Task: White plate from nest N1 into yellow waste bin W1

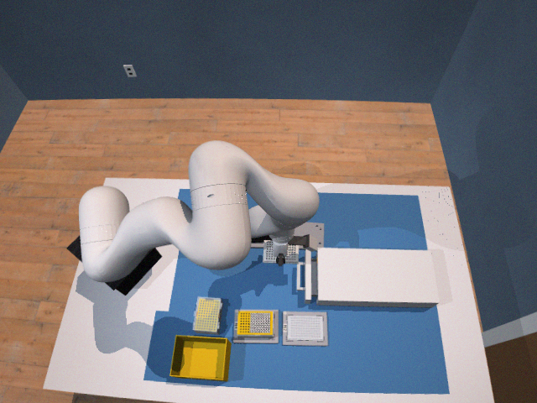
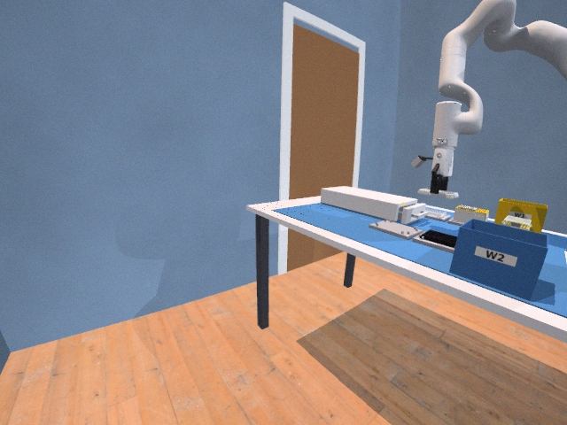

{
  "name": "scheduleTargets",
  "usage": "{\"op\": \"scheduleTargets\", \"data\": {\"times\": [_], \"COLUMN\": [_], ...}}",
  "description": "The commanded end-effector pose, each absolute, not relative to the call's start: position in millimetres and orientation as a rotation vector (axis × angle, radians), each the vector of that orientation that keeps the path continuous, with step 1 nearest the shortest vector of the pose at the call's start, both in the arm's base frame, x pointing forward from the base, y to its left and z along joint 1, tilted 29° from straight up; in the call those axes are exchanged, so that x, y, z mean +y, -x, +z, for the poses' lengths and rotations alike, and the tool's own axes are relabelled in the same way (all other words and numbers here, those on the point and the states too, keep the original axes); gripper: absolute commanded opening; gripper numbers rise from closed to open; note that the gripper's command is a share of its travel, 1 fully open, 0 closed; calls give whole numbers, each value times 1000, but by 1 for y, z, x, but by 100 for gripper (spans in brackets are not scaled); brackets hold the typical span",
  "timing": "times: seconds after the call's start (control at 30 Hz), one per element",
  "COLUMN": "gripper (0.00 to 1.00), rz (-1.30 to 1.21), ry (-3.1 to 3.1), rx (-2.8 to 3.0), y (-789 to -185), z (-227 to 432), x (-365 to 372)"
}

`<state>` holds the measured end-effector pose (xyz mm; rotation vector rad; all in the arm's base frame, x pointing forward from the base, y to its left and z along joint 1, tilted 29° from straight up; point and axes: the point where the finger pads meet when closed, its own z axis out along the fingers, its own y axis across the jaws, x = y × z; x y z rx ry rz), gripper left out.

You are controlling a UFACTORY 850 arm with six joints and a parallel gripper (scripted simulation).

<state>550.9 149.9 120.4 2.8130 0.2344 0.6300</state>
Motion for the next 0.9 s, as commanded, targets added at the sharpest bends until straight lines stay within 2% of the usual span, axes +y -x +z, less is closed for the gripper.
{"op": "scheduleTargets", "data": {"times": [0.0,0.87], "gripper": [0,0], "rz": [637,637], "ry": [-2813,-2813], "rx": [235,235], "y": [-545,-521], "z": [121,121], "x": [138,84]}}
